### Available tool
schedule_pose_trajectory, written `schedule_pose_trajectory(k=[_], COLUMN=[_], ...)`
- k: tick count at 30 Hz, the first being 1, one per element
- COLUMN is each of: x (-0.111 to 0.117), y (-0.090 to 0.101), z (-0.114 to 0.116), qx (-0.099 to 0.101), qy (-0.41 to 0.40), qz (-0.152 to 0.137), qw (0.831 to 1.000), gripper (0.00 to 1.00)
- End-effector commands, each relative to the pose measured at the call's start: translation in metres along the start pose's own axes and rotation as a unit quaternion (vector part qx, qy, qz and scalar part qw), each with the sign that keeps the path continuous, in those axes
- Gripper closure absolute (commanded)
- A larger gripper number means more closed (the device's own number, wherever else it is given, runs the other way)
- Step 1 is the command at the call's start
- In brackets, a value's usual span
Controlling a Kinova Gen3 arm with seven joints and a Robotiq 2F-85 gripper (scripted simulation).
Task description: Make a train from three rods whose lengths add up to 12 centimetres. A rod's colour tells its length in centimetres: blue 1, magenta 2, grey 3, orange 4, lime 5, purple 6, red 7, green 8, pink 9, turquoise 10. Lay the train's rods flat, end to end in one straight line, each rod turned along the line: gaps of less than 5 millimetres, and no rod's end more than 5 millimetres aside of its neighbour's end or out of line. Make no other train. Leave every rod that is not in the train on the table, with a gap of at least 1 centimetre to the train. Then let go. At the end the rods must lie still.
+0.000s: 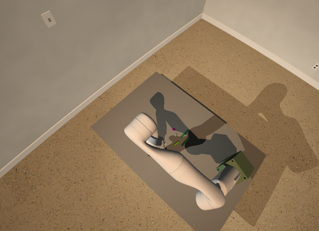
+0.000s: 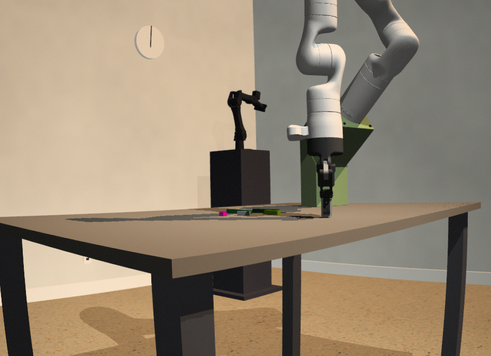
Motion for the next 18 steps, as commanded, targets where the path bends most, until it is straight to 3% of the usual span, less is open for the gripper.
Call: schedule_pose_trajectory(k=[1,18], x=[0.0004,0.0004], y=[0.0004,0.0063], z=[-0.0001,-0.0001], qx=[0.000,0.000], qy=[0.000,0.000], qz=[0.001,0.001], qw=[1.000,1.000], gripper=[0.95,0.95])
Point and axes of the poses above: the point where the finger pads meet when closed, its own y axis back along the fingers, its own z axis across the jaws, x = y × z, the point moved 7 cm from there along y, back along the fingers, and after that the axes turned 15 degrees about y, right-handed, at the moved point
